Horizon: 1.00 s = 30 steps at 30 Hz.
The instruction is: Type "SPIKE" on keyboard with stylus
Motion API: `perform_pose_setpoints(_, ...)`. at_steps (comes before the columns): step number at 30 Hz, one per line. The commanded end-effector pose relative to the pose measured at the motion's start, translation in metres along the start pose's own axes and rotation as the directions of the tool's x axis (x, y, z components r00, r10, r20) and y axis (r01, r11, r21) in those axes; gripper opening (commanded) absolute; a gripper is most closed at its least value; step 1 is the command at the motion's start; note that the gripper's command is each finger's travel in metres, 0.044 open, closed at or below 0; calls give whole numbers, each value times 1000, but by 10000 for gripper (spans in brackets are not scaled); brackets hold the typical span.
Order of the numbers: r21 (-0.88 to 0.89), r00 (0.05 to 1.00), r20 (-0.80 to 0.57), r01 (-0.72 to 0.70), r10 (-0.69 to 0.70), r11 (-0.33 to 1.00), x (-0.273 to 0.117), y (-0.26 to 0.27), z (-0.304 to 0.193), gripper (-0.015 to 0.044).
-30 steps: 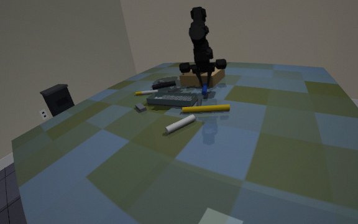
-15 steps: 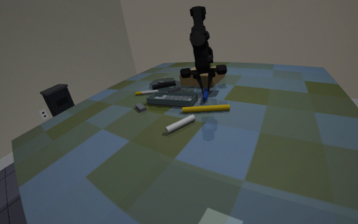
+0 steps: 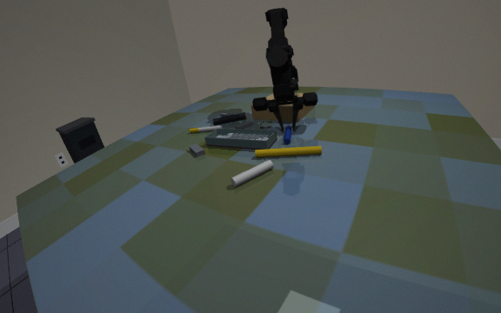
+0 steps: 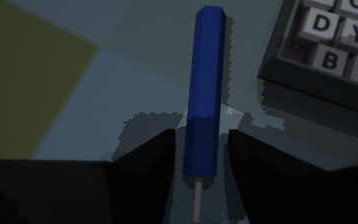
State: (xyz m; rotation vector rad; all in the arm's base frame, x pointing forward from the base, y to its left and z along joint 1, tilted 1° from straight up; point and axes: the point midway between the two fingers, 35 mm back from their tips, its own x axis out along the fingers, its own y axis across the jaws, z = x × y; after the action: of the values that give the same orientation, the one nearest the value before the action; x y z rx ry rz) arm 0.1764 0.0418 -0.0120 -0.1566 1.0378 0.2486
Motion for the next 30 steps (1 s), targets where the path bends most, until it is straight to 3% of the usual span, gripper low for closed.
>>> perform_pose_setpoints(1,0,1000,1,0,0,1000,-1,0,2,150)
perform_pose_setpoints(9,-5,1000,2,-4,4,1000,-49,0,29,150)
perform_pose_setpoints(15,-19,1000,-1,-2,2,1000,-48,0,30,150)
perform_pose_setpoints(19,-318,993,-116,-38,1,947,-51,-3,33,150)
perform_pose_setpoints(24,-695,960,-280,-211,11,687,-53,-4,38,150)
perform_pose_setpoints(30,-873,885,-465,-462,24,157,-52,-4,46,150)
